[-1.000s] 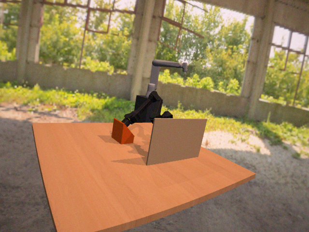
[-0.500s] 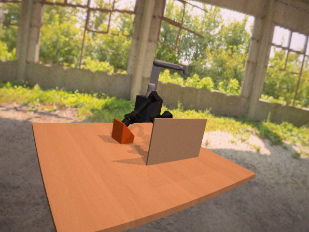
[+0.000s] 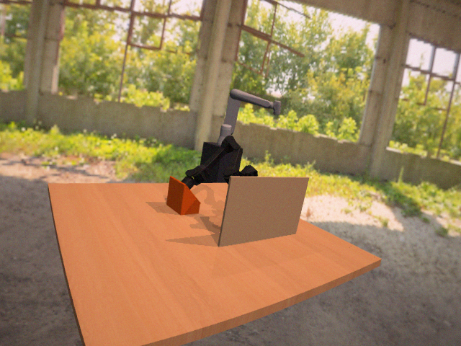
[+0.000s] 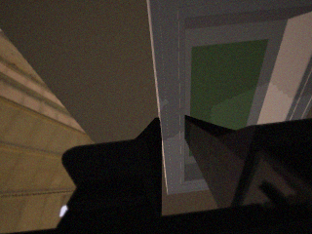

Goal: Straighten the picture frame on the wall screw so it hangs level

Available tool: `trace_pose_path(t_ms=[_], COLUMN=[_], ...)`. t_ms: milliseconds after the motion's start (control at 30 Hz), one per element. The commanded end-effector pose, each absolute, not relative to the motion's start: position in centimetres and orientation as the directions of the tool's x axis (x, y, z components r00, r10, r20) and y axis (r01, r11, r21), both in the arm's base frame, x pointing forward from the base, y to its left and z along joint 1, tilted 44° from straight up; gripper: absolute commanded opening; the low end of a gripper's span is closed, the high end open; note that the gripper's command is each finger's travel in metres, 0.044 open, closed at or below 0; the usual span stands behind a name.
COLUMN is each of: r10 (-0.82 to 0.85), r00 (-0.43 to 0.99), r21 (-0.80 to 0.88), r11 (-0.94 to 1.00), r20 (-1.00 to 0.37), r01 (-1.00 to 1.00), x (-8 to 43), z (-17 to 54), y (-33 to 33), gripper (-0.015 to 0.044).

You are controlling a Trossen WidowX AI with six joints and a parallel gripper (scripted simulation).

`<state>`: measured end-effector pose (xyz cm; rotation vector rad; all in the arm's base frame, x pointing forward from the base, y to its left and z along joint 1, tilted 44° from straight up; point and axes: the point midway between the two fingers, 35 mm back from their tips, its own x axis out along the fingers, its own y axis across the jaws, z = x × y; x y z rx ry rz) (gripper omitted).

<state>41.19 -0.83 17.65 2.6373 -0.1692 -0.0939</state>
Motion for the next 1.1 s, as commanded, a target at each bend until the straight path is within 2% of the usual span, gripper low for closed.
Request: trace_pose_path(t_ms=[0,1067], r10=[-0.149,-0.149], r00=[0.988,0.988], r21=[0.482,0.482], r11=[-0.868,-0.868], r20=[-0.029,-0.028], r01=[-0.117,-0.117], x=[41.20,41.25], z=[17.92,18.54], y=[-1.09,-0.90], gripper=[0.0000,0.0000])
